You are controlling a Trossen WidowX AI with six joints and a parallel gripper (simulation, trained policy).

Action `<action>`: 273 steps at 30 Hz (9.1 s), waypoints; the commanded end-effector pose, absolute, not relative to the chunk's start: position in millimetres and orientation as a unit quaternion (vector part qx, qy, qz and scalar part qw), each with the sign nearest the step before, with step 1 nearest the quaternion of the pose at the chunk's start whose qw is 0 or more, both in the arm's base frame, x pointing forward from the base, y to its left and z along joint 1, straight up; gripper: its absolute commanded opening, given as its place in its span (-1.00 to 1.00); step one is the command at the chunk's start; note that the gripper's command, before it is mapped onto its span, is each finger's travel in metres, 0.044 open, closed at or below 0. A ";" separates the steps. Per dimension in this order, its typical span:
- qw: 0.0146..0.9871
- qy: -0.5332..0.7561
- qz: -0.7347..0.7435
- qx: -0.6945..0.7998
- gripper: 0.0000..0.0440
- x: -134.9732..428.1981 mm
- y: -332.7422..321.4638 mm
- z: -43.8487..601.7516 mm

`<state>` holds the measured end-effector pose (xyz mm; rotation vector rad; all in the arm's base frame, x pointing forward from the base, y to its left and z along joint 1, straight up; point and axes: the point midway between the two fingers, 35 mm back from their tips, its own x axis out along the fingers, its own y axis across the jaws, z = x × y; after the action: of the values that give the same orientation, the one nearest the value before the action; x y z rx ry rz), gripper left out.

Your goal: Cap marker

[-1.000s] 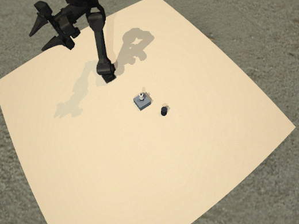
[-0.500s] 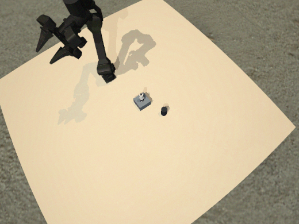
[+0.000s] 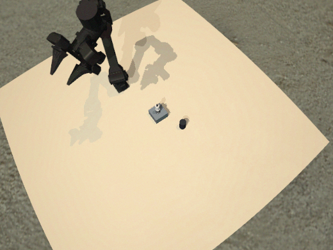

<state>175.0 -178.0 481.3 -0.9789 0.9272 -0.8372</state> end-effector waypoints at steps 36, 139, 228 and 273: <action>0.760 0.455 -0.243 -0.395 0.45 280.5 -138.6 397.3; 0.700 0.693 0.051 -0.164 0.49 368.6 73.5 146.8; 0.634 0.719 0.207 -0.194 -0.96 290.4 48.8 175.9; 0.606 0.721 0.254 -0.219 -1.00 243.4 57.4 138.1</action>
<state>245.9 57.3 145.6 -0.5066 1.6624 0.5701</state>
